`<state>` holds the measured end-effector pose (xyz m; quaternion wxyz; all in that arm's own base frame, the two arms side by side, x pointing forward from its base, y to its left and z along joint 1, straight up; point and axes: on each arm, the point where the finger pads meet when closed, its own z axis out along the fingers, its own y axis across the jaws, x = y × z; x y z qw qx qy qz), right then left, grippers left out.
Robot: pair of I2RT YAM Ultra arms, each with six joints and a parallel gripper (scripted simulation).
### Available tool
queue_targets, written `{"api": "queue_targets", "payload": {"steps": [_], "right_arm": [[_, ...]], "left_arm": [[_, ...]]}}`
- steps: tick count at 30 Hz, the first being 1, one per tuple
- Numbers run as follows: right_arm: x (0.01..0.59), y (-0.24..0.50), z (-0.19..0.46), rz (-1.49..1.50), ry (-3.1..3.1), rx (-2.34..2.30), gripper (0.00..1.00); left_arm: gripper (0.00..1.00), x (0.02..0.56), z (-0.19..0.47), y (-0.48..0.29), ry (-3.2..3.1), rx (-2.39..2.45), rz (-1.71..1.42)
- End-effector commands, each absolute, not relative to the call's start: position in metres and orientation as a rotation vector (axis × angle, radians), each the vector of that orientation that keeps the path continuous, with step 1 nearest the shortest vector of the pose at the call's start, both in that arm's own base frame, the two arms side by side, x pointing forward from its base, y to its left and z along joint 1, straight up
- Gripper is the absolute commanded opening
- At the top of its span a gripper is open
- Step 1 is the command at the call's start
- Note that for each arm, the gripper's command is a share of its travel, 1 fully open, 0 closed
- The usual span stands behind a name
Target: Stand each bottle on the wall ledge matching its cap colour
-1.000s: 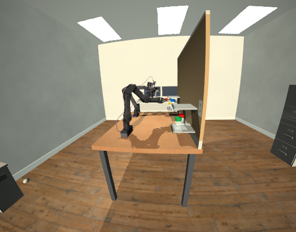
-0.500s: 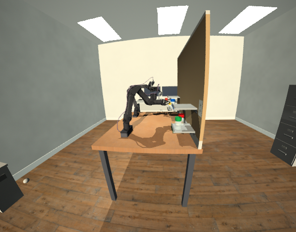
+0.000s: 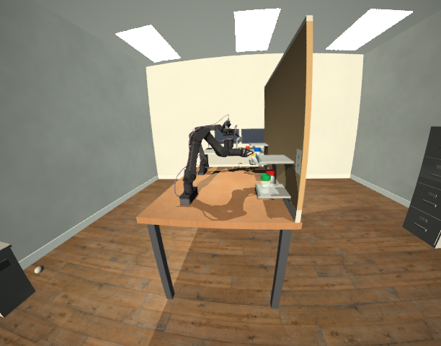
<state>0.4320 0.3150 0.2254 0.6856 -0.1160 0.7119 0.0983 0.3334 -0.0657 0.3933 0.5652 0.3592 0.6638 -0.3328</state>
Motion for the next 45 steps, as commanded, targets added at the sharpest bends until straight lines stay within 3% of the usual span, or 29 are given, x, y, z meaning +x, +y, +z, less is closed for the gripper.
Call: {"api": "queue_targets", "payload": {"steps": [1,45], "right_arm": [[0.435,0.318,0.252,0.248,1.541,-0.229,0.81],[0.487,0.335,0.269,0.243,1.545,-0.238,0.81]], "left_arm": [[0.87,0.329,0.400,-0.065,1.552,0.866,-0.796],[0.87,0.326,0.399,-0.068,1.551,0.870,-0.802]]}}
